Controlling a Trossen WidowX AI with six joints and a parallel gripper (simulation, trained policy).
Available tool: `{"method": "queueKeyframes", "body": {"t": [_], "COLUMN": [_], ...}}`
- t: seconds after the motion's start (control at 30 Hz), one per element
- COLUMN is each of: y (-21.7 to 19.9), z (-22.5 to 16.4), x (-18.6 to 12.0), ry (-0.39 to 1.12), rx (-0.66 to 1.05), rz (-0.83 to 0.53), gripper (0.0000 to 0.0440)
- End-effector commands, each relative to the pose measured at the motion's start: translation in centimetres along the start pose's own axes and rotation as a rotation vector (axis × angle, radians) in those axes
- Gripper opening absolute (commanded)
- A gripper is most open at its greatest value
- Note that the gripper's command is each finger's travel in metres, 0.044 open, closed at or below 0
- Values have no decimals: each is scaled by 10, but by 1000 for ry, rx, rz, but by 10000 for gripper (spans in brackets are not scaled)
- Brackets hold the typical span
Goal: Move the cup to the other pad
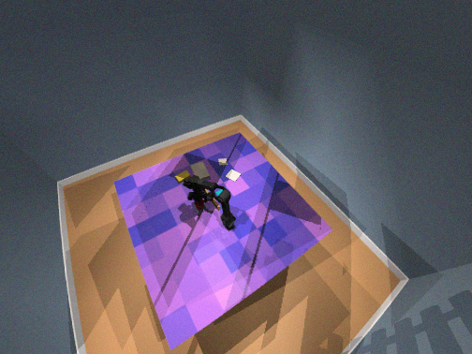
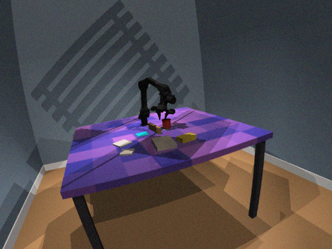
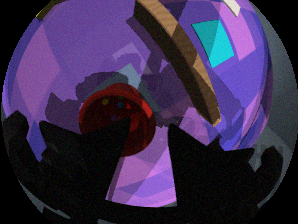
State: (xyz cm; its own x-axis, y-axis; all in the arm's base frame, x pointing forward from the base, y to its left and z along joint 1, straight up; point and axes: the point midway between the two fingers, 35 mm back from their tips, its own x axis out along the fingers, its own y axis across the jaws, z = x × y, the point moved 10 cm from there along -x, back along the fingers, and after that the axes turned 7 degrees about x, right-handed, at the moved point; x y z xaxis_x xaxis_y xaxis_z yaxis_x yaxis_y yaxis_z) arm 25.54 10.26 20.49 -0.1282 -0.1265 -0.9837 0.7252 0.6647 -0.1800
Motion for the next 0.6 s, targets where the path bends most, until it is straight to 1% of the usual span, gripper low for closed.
{"method": "queueKeyframes", "body": {"t": [0.0, 0.27, 0.3, 0.5, 0.53, 0.57], "y": [1, 4, 4, 3, 3, 2], "z": [-1, -3, -3, -3, -3, -2], "x": [15, 42, 44, 55, 55, 54], "ry": [1, 9, 10, 1, -1, -3], "rx": [-14, -63, -71, -119, -123, -126], "rz": [-29, -45, -44, -39, -37, -33], "gripper": [184, 181, 174, 33, 14, 5]}}
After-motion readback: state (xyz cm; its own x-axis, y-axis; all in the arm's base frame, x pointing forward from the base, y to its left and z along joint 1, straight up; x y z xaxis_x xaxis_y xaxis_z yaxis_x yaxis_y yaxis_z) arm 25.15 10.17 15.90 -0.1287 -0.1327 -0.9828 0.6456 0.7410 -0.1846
